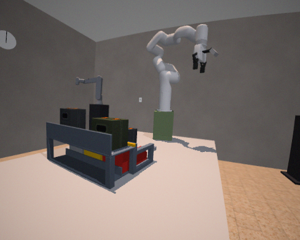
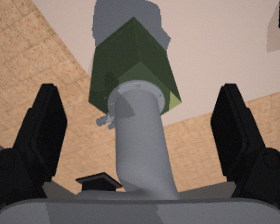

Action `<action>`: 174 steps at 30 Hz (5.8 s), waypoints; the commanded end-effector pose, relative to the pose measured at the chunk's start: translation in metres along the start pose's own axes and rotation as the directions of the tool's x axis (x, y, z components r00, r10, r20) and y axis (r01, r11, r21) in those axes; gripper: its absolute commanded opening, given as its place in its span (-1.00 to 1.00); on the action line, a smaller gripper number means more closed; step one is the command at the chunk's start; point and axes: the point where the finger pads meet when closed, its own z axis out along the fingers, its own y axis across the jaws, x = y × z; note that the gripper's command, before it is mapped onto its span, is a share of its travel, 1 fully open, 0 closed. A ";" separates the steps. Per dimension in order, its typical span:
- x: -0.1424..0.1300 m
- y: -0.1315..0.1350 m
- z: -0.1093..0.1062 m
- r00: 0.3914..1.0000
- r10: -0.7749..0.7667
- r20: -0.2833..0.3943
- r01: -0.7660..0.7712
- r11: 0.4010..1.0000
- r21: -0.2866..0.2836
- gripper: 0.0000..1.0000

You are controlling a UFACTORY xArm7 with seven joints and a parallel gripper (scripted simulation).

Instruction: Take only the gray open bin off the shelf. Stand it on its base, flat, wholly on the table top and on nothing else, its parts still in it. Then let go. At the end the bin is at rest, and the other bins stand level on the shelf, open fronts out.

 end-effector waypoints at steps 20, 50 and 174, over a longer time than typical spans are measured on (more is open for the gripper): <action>0.000 0.067 0.004 0.972 0.234 0.014 -0.234 0.972 -0.010 1.00; -0.039 0.165 0.010 0.816 0.577 0.036 -0.576 0.817 -0.032 1.00; -0.253 0.341 0.096 0.495 0.867 0.051 -0.865 0.497 -0.068 1.00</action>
